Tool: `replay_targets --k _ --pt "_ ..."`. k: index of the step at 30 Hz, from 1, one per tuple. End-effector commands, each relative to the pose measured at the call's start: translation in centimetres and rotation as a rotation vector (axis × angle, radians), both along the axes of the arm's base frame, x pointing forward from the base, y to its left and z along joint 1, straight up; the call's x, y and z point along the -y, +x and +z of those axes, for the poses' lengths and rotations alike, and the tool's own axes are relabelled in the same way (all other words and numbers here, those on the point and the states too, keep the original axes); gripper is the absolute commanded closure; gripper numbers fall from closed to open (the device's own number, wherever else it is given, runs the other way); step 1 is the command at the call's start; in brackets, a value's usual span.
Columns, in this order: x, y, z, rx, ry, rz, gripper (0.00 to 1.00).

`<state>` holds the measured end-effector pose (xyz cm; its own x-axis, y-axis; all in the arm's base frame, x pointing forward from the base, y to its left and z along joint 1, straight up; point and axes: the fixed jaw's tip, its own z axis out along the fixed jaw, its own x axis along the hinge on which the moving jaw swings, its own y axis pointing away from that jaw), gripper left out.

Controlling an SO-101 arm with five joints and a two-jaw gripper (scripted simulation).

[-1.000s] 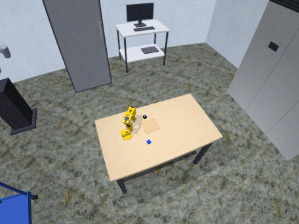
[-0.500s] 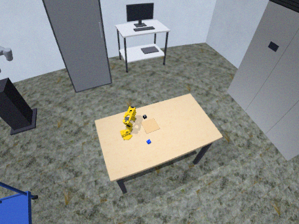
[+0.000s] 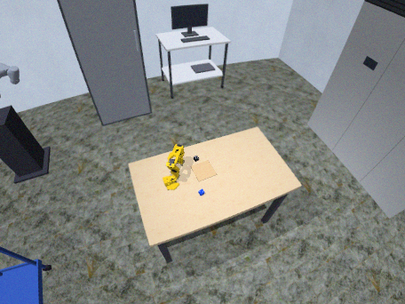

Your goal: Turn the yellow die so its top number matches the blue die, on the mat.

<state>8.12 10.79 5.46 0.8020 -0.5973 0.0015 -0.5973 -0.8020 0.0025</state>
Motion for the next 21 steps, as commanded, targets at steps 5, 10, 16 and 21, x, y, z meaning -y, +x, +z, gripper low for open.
replay_targets --k 5,10,16,21 --pt "-0.62 0.36 0.49 0.035 0.05 0.002 1.0" --pt "-0.63 0.37 0.16 0.035 0.05 0.002 1.0" --pt "-0.63 0.38 0.08 0.035 0.05 0.002 1.0" --pt "-0.64 0.38 -0.04 0.035 0.05 0.002 1.0"
